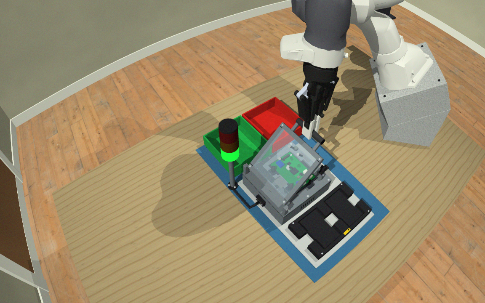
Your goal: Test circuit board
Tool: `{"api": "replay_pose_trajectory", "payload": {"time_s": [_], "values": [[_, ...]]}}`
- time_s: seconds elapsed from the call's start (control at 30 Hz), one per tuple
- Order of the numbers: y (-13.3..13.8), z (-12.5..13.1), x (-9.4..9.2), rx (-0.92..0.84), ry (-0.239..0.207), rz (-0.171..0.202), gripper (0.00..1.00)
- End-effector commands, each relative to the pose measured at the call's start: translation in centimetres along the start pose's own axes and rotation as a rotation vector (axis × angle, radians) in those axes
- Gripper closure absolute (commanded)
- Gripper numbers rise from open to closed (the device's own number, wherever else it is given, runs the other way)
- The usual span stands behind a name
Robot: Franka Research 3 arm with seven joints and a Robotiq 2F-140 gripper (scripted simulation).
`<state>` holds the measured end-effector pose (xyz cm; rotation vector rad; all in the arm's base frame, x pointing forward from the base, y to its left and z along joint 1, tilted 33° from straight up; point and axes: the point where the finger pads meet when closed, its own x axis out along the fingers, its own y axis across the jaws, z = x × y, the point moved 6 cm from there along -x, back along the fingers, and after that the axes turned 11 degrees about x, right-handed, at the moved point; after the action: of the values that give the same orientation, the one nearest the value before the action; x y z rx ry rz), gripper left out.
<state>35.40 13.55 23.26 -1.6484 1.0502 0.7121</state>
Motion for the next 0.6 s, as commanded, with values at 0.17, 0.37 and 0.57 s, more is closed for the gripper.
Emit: {"api": "replay_pose_trajectory", "payload": {"time_s": [0.17,0.37,0.57], "values": [[-0.3,0.13,-0.52,-0.004,-0.005,-0.009,1.0],[-0.3,0.13,-0.52,-0.004,-0.005,-0.009,1.0],[-0.3,0.13,-0.52,-0.004,-0.005,-0.009,0.84]]}}
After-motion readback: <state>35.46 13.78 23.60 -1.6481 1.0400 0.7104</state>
